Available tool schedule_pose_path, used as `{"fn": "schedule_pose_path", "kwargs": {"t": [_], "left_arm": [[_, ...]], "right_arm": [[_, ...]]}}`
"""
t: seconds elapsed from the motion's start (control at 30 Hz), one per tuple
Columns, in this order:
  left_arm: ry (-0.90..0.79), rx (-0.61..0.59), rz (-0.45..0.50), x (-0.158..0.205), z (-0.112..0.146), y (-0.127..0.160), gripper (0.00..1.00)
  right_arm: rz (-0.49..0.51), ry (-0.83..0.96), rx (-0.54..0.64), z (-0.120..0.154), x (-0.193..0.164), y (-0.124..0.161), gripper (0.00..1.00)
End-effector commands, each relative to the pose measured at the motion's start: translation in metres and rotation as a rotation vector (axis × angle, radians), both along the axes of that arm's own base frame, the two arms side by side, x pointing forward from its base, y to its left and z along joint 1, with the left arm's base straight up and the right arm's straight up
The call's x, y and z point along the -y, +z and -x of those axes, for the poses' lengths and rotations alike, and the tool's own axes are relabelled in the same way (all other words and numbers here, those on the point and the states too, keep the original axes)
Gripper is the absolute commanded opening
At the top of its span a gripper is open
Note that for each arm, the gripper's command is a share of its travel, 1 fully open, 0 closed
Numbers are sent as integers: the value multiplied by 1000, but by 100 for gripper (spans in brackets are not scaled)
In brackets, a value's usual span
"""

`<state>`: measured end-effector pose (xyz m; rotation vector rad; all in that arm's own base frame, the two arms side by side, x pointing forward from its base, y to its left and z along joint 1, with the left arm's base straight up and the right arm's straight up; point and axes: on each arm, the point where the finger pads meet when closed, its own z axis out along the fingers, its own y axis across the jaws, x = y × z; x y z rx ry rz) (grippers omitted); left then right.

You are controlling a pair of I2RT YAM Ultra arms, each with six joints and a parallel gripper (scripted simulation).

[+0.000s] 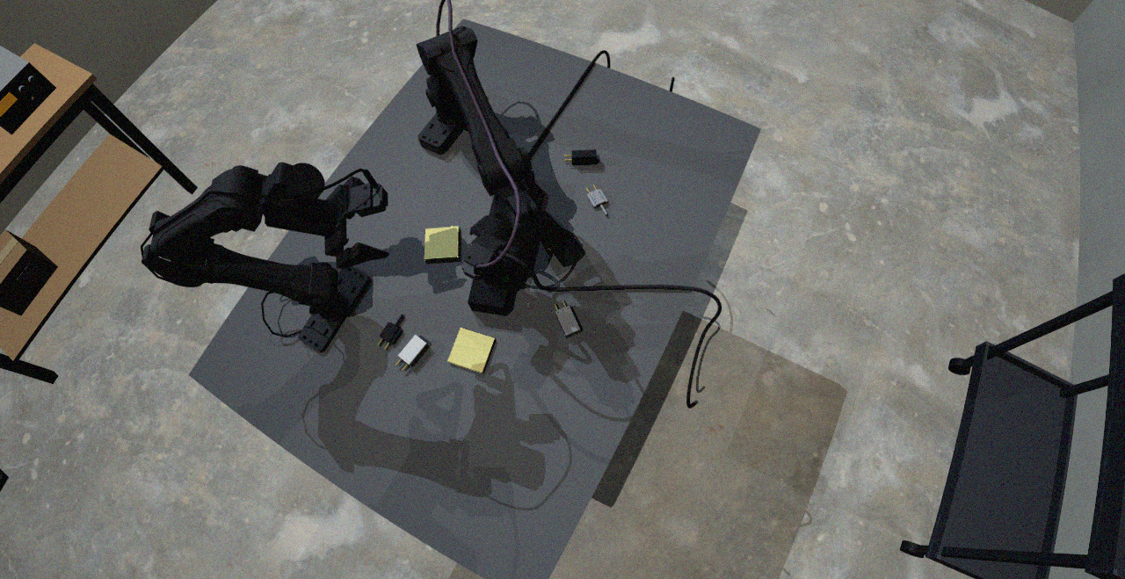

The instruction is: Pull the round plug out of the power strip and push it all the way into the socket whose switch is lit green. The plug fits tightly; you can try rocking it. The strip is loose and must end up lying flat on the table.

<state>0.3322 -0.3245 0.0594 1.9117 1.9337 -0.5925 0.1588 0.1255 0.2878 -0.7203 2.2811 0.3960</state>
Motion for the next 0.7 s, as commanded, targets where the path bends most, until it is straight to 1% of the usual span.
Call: {"fn": "schedule_pose_path", "kwargs": {"t": [0.0,0.13,0.2,0.27,0.33,0.4,0.47,0.57,0.6,0.67], "left_arm": [[19,-76,-226,-34,23,-68,33],[42,60,-242,-28,31,-71,33],[47,89,-237,-26,35,-72,33],[37,49,-239,-27,35,-79,33],[31,-2,-235,-30,34,-79,33],[23,-49,-216,-31,27,-76,33],[23,-49,-216,-31,27,-76,33],[12,-132,-196,-33,17,-73,33],[9,-141,-200,-34,14,-73,33],[15,-100,-202,-33,14,-66,33]], "right_arm": [[-29,-24,34,-6,-1,6,100],[-34,-35,35,-7,-1,2,100],[-35,-40,35,-7,0,0,100],[-37,-46,35,-8,0,-2,100],[-39,-52,35,-8,0,-3,100],[-41,-57,35,-9,1,-5,100],[-41,-57,35,-9,1,-5,100],[-45,-65,36,-10,1,-7,100],[-46,-67,37,-10,1,-8,100],[-49,-71,38,-11,1,-9,100]]}}
